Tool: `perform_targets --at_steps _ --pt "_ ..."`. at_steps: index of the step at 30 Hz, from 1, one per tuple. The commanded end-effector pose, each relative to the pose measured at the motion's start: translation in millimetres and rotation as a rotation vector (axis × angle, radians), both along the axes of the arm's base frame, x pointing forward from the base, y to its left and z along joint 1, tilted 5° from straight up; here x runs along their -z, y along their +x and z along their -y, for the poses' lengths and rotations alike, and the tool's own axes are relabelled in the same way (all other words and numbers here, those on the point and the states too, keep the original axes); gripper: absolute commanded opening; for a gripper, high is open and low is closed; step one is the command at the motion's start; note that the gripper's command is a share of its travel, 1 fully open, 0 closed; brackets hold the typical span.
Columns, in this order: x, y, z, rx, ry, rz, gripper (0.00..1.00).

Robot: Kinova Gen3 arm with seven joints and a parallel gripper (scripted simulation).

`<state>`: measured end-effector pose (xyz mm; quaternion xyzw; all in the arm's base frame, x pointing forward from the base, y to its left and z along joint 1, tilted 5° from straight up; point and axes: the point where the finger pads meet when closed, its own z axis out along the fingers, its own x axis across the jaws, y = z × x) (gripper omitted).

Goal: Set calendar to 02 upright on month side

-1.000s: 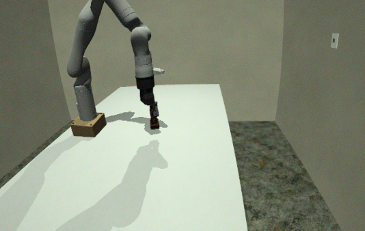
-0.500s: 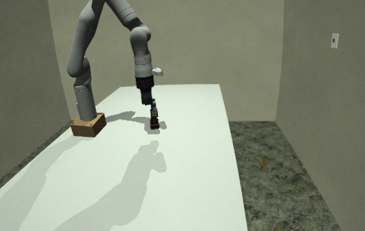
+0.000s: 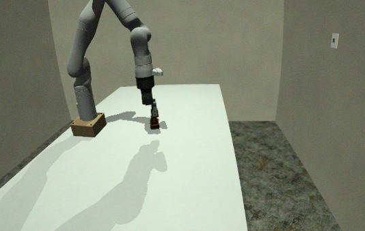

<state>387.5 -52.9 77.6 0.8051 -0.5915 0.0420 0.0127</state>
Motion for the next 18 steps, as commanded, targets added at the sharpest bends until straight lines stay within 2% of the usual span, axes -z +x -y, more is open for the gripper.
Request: perform_targets --at_steps 1,6,8,18 --pt "4.8 -0.5 0 0.0 0.0 -0.003 0.6" --pt "20.9 0.3 1 0.0 0.0 -0.003 0.6" --pt "20.9 0.3 1 0.0 0.0 -0.003 0.6" --pt "67.9 2.6 4 0.0 0.0 -0.003 0.6"
